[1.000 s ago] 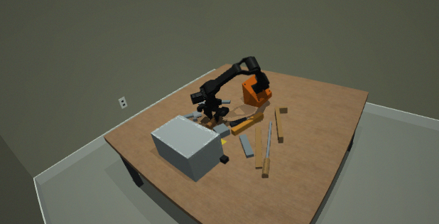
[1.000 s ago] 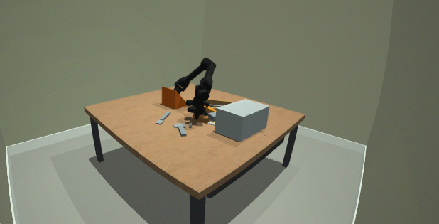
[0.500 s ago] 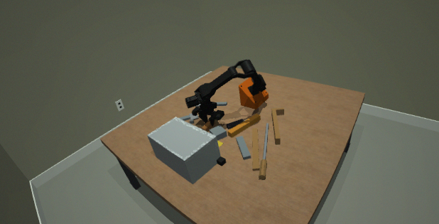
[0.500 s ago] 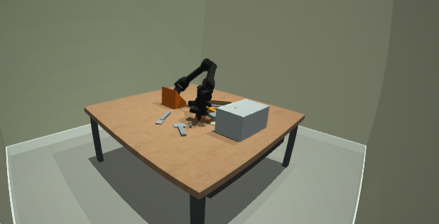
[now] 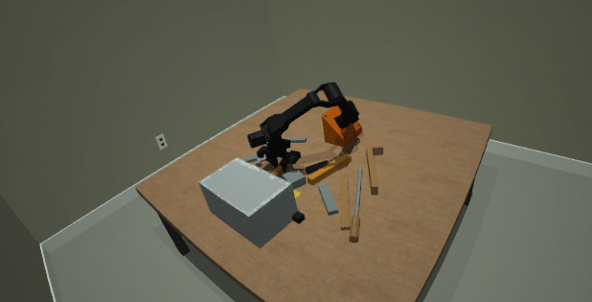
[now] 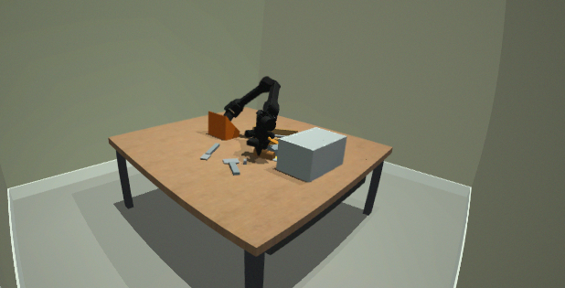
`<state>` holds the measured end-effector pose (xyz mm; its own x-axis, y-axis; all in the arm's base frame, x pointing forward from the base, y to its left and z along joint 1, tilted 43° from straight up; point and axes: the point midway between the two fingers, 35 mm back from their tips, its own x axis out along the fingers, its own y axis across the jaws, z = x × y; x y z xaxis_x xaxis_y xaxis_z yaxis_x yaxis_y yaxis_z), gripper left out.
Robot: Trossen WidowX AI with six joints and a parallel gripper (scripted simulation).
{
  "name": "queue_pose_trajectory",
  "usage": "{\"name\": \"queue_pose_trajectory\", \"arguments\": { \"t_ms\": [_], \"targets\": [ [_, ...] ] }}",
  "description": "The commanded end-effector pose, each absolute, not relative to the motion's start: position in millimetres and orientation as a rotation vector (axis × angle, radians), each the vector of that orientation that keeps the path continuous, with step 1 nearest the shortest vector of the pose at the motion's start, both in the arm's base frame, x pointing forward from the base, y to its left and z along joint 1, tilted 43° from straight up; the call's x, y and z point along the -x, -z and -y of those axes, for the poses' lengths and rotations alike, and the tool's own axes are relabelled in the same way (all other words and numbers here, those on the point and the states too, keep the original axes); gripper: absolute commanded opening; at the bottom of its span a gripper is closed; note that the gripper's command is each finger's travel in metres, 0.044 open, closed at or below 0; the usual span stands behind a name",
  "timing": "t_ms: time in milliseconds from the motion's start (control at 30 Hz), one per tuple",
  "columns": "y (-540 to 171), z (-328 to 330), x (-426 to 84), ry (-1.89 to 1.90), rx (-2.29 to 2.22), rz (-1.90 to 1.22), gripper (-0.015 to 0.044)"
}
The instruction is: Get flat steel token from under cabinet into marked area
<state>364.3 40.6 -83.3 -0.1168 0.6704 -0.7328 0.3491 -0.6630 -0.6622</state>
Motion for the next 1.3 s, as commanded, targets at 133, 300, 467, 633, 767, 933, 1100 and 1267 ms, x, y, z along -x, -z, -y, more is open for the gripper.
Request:
{"name": "queue_pose_trajectory", "arguments": {
  "t_ms": [133, 300, 467, 633, 767, 933, 1100, 1267],
  "targets": [
    [81.7, -43.5, -373.3, -1.854, 1.904, 1.137, 0.0],
    [80.9, -45.1, -378.0, -1.854, 1.904, 1.137, 0.0],
    [80.1, -46.7, -382.6, -1.854, 1.904, 1.137, 0.0],
    [79.3, -48.3, -387.1, -1.853, 1.904, 1.137, 0.0],
    [78.7, -49.5, -390.7, -1.853, 1.904, 1.137, 0.0],
    [77.9, -51.1, -395.1, -1.853, 1.905, 1.137, 0.0],
    [77.1, -52.7, -399.3, -1.853, 1.905, 1.138, 0.0],
    [76.3, -54.2, -403.5, -1.852, 1.905, 1.138, 0.0]
  ]
}}
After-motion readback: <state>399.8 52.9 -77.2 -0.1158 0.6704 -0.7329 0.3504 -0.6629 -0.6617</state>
